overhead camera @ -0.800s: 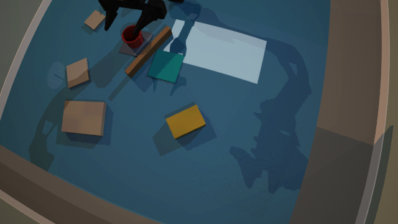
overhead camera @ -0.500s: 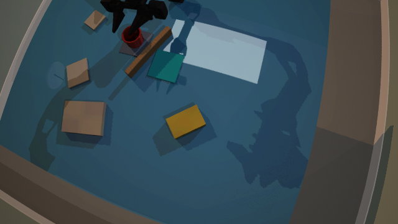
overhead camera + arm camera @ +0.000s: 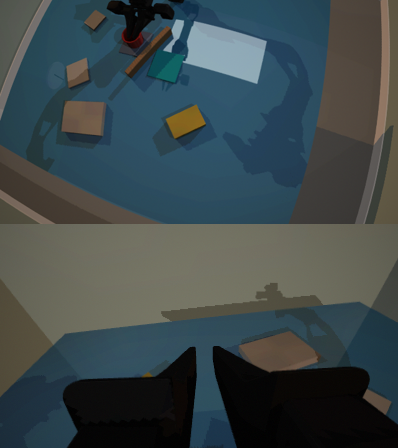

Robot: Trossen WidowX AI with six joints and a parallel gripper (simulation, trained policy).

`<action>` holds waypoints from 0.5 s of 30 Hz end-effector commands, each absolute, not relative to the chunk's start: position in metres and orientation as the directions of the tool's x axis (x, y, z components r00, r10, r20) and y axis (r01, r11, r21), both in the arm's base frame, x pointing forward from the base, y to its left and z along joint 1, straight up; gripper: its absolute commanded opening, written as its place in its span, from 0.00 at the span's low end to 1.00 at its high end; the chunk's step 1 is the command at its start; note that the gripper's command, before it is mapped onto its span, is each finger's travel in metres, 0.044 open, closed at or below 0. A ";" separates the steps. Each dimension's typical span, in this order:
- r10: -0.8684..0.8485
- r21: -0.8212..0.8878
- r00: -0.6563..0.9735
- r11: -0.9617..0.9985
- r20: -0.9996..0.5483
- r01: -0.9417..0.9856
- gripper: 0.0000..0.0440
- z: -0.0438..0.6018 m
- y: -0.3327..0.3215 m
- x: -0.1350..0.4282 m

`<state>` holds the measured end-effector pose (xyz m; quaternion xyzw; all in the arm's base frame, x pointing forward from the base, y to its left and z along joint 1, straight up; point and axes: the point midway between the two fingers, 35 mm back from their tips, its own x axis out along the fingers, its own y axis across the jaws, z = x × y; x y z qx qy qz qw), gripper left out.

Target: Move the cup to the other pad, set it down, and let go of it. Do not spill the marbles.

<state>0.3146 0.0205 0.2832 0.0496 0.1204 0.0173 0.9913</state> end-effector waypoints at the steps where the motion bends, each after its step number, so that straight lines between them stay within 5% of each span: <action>1: 0.056 0.122 0.956 0.992 -0.288 -0.021 0.15 0.278 0.024 0.314; 15: 0.083 0.162 0.864 0.987 -0.496 -0.001 0.14 0.257 0.037 0.306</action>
